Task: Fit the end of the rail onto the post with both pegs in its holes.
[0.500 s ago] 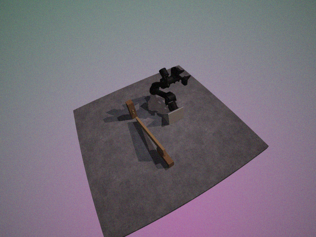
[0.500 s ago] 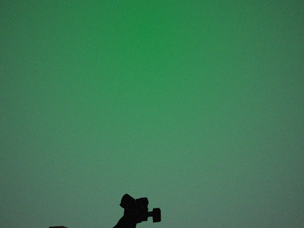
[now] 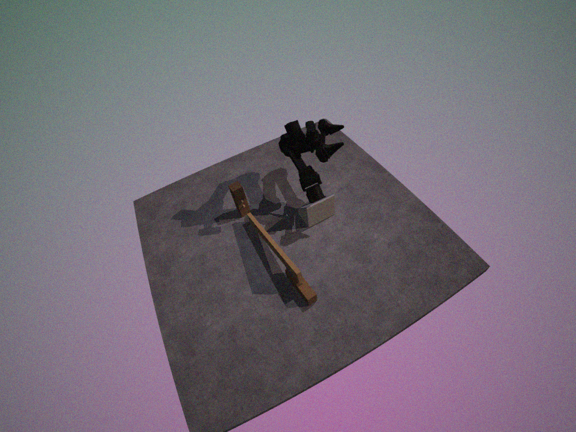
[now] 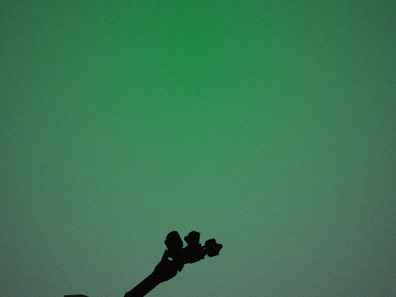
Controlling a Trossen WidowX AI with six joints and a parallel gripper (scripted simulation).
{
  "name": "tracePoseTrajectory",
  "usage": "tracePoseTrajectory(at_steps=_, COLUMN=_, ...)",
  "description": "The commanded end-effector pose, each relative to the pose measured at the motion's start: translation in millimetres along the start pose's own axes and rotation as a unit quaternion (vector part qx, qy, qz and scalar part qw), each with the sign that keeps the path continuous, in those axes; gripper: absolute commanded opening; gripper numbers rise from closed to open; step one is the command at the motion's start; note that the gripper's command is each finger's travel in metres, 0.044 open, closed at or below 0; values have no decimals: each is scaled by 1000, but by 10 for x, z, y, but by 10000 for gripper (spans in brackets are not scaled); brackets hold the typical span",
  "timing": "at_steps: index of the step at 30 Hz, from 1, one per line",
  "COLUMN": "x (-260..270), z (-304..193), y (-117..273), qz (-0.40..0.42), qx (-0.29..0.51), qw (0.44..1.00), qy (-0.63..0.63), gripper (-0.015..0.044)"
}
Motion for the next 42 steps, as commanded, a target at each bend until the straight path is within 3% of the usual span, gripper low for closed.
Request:
tracePoseTrajectory(at_steps=1, x=-477, z=184, y=111, qz=-132, qx=-18, qw=991, qy=9, gripper=440)
tracePoseTrajectory(at_steps=7, x=-1261, z=312, y=560, qz=-339, qx=10, qw=941, qy=9, gripper=440)
tracePoseTrajectory(at_steps=13, x=-1712, z=269, y=1012, qz=-456, qx=65, qw=888, qy=-6, gripper=440)
tracePoseTrajectory(at_steps=16, x=-1907, z=194, y=1289, qz=-511, qx=117, qw=851, qy=-15, gripper=440)
tracePoseTrajectory(at_steps=22, x=-2201, z=-108, y=2052, qz=-594, qx=294, qw=747, qy=-53, gripper=440)
tracePoseTrajectory(at_steps=28, x=-2203, z=-489, y=2837, qz=-567, qx=503, qw=643, qy=-110, gripper=440)
tracePoseTrajectory(at_steps=34, x=-1974, z=-852, y=3580, qz=-416, qx=698, qw=557, qy=-170, gripper=440)
tracePoseTrajectory(at_steps=36, x=-1907, z=-911, y=3753, qz=-369, qx=732, qw=543, qy=-181, gripper=440)
tracePoseTrajectory(at_steps=42, x=-1898, z=-916, y=3780, qz=-363, qx=737, qw=541, qy=-182, gripper=440)
Point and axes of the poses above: the point midway between the two fingers, 35 mm back from their tips, its own y axis back along the fingers, its own x axis across the jaws, z = x × y, the point moved 3 cm from there along y, back along the fingers, and after that the axes turned 2 degrees about y, right-handed, at the moved point
